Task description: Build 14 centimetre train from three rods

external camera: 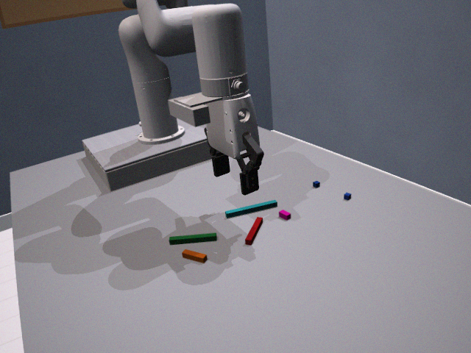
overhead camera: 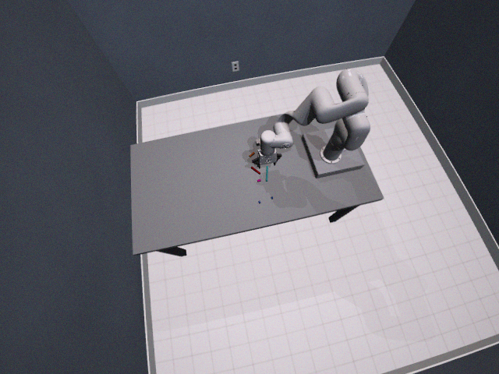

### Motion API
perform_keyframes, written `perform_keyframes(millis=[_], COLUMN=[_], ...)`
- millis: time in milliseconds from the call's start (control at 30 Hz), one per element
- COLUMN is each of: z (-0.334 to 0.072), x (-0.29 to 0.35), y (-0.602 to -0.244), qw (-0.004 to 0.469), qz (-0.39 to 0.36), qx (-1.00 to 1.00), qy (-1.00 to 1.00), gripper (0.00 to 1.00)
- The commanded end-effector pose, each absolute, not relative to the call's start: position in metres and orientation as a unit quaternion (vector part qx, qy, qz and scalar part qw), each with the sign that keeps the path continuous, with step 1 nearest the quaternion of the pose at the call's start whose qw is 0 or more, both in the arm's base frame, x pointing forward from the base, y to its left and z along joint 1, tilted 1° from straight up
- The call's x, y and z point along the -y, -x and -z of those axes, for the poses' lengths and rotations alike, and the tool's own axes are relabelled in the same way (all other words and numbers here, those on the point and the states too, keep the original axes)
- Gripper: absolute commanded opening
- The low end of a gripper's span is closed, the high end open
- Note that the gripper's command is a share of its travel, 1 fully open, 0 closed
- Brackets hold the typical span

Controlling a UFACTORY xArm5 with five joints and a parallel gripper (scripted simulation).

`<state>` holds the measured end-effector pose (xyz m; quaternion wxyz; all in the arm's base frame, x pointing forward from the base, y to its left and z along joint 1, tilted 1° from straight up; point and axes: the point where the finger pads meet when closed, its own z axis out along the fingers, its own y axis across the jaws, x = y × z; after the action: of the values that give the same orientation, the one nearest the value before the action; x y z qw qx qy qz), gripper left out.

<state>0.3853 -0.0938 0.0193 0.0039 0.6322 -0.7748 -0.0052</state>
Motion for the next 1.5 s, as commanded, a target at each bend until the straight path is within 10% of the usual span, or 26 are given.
perform_keyframes(millis=[0, 1467], z=[-0.020, -0.025], x=[0.094, 0.064], y=[-0.387, -0.431], qw=[0.003, 0.001], qz=[0.004, 0.005], qx=[0.775, 0.340], qy=[-0.632, -0.940], gripper=[1.00, 1.00])
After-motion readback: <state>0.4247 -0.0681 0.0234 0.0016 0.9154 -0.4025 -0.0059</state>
